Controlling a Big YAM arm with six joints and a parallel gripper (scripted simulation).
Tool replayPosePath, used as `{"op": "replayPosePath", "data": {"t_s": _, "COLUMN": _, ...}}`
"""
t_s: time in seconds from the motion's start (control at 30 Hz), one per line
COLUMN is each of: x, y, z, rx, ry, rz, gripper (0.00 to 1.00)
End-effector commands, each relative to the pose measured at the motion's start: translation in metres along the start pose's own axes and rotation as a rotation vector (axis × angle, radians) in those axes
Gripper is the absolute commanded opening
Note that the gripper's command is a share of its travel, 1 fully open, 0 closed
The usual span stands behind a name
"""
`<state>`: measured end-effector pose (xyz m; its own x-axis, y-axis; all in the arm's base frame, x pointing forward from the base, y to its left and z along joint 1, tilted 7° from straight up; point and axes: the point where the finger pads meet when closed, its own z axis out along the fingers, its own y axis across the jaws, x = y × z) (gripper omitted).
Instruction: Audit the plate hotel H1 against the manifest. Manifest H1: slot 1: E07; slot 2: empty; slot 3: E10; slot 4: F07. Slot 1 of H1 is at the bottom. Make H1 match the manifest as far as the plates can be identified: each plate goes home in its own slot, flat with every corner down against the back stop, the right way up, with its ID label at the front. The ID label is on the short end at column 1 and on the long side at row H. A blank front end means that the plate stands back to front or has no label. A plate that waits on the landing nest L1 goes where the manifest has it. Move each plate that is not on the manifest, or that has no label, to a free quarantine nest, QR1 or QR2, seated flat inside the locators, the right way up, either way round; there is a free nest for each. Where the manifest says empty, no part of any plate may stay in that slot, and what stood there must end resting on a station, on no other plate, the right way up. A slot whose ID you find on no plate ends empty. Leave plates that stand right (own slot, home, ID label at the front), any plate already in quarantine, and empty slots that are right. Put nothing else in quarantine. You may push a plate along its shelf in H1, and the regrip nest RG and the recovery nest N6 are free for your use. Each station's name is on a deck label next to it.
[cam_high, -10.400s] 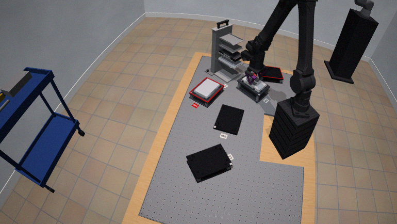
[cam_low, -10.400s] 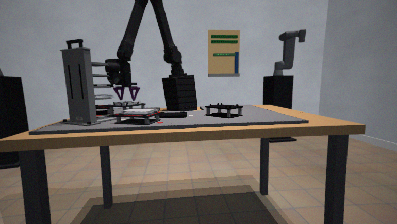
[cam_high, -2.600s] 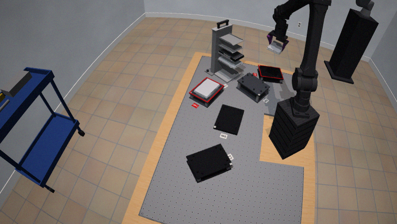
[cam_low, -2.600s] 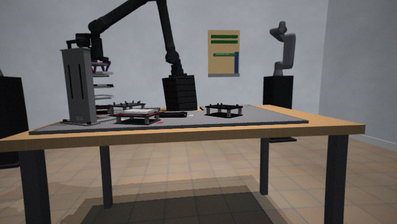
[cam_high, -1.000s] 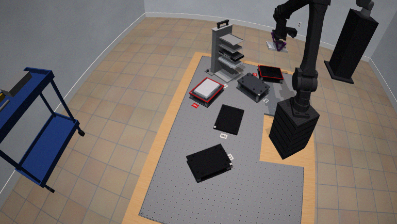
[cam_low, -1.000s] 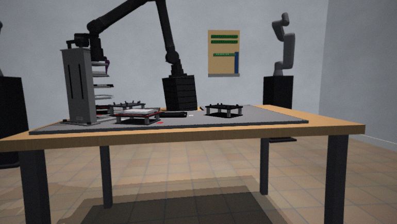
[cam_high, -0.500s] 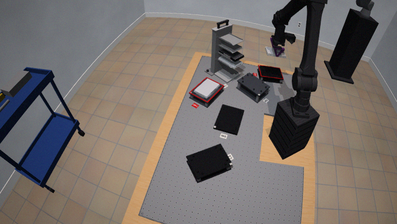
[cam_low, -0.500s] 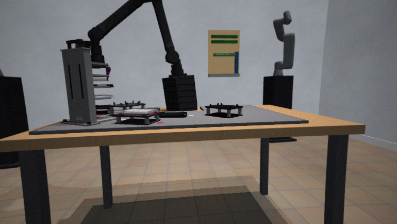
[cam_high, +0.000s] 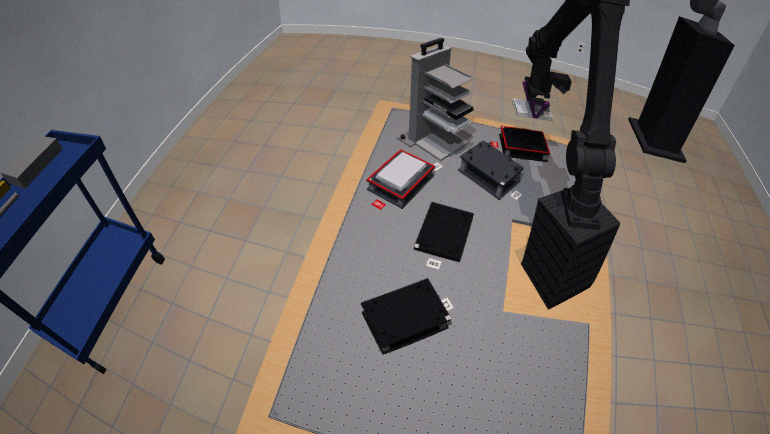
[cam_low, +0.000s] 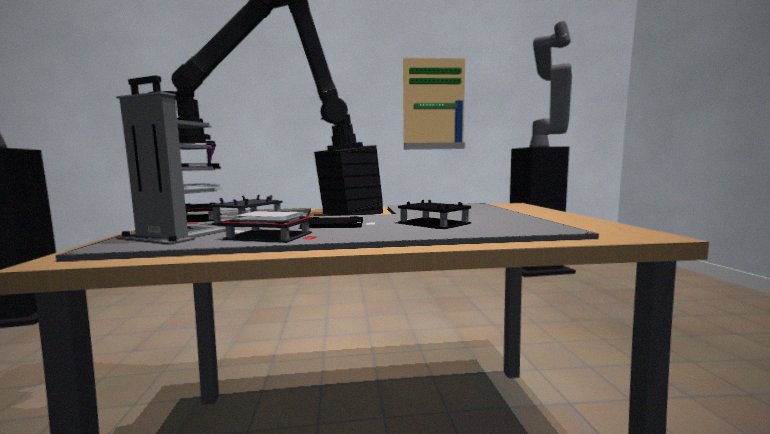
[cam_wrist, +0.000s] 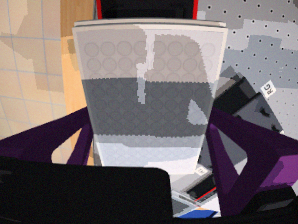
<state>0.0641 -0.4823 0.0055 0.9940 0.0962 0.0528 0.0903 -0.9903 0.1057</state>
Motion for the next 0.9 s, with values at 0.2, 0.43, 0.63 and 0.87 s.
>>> {"op": "replayPosePath", "data": {"t_s": 0.2, "x": 0.004, "y": 0.011, "z": 0.015, "rx": -0.027, "ry": -0.001, "rz": 0.004, "gripper": 0.86}}
{"op": "replayPosePath", "data": {"t_s": 0.43, "x": 0.004, "y": 0.004, "z": 0.037, "rx": -0.014, "ry": -0.001, "rz": 0.004, "gripper": 0.86}}
{"op": "replayPosePath", "data": {"t_s": 0.63, "x": 0.006, "y": 0.011, "z": 0.047, "rx": -0.027, "ry": -0.001, "rz": 0.000, "gripper": 0.86}}
{"op": "replayPosePath", "data": {"t_s": 0.87, "x": 0.001, "y": 0.018, "z": 0.041, "rx": -0.044, "ry": -0.001, "rz": -0.001, "gripper": 0.86}}
